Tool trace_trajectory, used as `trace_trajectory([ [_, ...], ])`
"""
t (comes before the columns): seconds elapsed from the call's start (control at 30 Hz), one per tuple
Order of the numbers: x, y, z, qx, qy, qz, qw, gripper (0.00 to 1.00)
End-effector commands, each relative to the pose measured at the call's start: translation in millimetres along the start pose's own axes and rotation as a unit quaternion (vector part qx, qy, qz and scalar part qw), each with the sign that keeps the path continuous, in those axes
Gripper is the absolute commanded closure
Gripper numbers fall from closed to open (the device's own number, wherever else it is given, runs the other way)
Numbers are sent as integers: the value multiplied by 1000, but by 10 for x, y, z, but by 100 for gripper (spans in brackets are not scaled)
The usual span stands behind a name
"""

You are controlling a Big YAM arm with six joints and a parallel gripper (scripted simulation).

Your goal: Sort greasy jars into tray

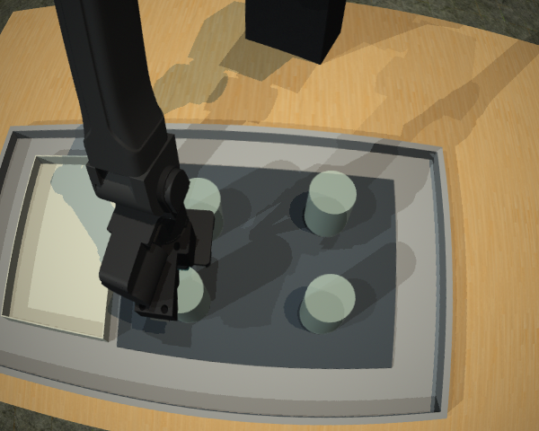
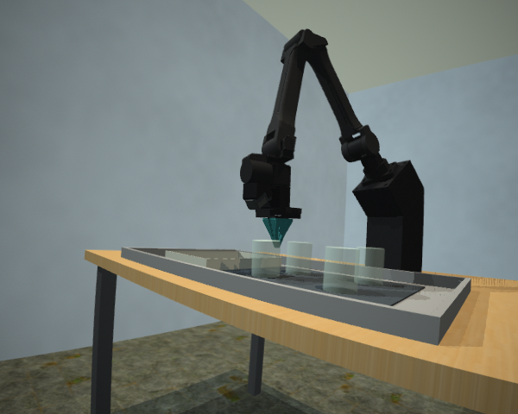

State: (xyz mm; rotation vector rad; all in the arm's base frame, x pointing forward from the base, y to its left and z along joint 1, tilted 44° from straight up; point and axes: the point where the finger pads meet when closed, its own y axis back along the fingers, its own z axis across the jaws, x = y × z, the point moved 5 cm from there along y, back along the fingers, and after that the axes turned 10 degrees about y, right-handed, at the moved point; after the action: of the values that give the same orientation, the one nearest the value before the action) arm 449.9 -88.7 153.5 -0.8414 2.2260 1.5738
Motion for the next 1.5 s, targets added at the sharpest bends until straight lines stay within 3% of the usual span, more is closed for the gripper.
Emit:
trace_trajectory([
  [0.0, -353, -74, -48, 5, -3, -27, 1000, 100],
  [1.47, -406, -71, -57, 5, -3, -27, 1000, 100],
])
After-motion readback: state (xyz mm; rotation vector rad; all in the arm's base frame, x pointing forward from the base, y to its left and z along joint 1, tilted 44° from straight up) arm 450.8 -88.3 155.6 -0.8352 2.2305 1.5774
